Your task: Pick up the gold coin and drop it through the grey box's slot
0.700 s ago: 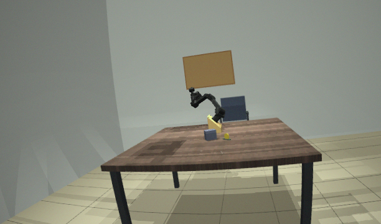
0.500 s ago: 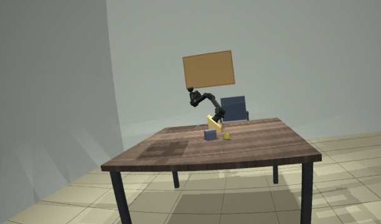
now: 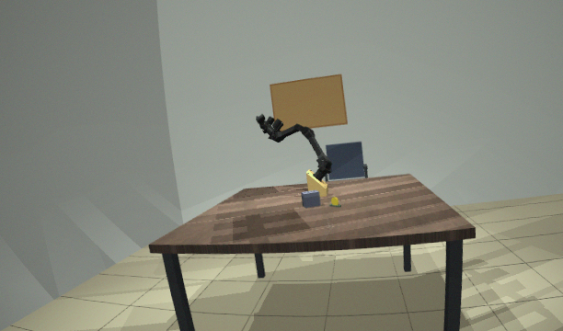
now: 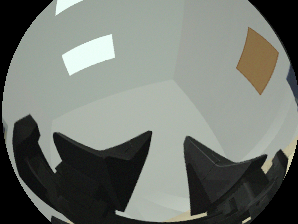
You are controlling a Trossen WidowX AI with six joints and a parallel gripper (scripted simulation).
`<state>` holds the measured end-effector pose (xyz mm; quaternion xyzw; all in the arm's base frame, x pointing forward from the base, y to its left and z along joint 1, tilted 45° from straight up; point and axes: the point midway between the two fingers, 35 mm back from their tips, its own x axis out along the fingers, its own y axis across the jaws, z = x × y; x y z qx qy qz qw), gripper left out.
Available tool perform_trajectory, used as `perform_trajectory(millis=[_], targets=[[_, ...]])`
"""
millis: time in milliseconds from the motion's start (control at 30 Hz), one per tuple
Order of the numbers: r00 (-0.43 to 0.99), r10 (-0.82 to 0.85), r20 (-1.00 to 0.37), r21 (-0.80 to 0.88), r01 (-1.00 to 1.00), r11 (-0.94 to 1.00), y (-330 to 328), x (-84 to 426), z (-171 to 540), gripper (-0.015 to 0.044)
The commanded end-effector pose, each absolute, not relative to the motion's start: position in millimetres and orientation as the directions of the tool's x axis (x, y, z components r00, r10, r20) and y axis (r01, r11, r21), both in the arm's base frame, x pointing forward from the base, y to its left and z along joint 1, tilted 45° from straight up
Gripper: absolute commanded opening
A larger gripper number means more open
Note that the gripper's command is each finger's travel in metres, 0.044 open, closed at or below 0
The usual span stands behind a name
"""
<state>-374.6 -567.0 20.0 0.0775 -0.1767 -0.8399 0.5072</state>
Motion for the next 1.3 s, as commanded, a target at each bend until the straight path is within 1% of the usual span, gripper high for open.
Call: perform_trajectory(millis=[0,267,367,633,767,933,1100,1267], targets=[[-0.369,-0.929,-0.031,0.332,0.873,-0.358,-596.7,-321.7,14.2,0.0161],[-0.101,-0.972,-0.211,0.233,0.961,-0.151,-643.8,-181.1,5.7,0.0161],[-0.081,-0.968,-0.238,0.19,0.973,-0.129,-640.5,-154.4,1.9,0.0161],[0.146,-0.915,-0.376,0.114,0.987,0.111,-643.7,-34.6,-1.1,0.0161],[0.279,-0.845,-0.456,0.08,0.959,0.274,-631.1,39.1,-1.9,0.0161],[0.424,-0.722,-0.547,0.054,0.879,0.475,-600.4,126.3,-1.4,0.0161],[0.539,-0.563,-0.627,0.048,0.748,0.662,-553.4,206.6,1.2,0.0161],[0.614,-0.379,-0.692,0.061,0.574,0.817,-493.1,275.1,6.1,0.0161]])
